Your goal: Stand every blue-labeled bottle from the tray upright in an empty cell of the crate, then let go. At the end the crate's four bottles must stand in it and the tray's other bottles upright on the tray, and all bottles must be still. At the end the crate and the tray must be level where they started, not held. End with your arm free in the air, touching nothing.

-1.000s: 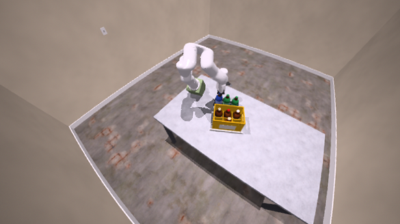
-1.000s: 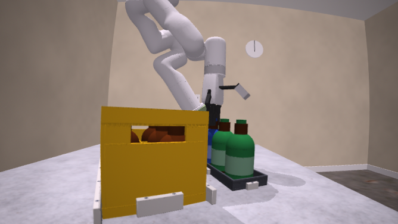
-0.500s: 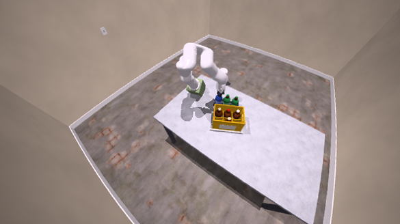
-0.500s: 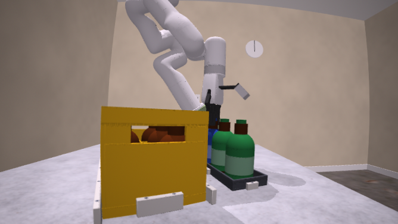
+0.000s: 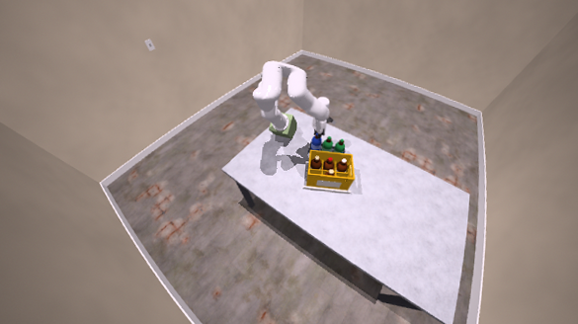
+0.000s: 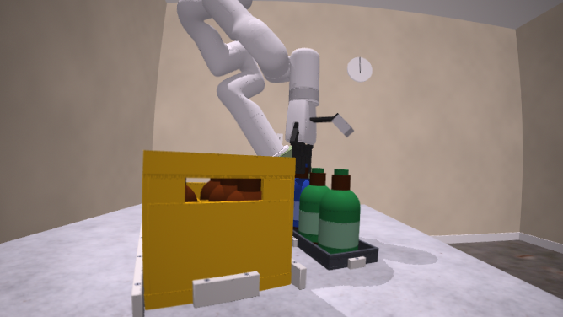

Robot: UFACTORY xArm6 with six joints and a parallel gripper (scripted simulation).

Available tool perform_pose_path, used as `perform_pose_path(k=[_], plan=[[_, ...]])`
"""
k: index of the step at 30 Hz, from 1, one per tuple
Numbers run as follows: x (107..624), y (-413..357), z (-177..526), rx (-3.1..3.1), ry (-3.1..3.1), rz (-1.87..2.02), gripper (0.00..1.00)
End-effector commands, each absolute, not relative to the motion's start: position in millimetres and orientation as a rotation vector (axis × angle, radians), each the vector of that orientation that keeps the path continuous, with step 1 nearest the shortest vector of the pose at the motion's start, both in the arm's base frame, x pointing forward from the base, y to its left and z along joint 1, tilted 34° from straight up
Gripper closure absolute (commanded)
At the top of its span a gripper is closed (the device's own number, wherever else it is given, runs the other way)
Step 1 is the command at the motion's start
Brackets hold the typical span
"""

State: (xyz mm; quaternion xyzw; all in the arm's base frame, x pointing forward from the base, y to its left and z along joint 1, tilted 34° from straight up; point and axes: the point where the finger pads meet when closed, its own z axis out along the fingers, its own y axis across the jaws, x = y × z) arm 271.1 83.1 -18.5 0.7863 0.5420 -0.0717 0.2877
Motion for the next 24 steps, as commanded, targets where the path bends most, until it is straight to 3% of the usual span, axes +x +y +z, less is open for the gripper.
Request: perform_pose_path(k=[1,24], plan=[[271.1,86.5,-14.1,2.101,1.448,-0.188,1.0],[266.9,97.6,3.7,2.101,1.448,-0.188,1.0]])
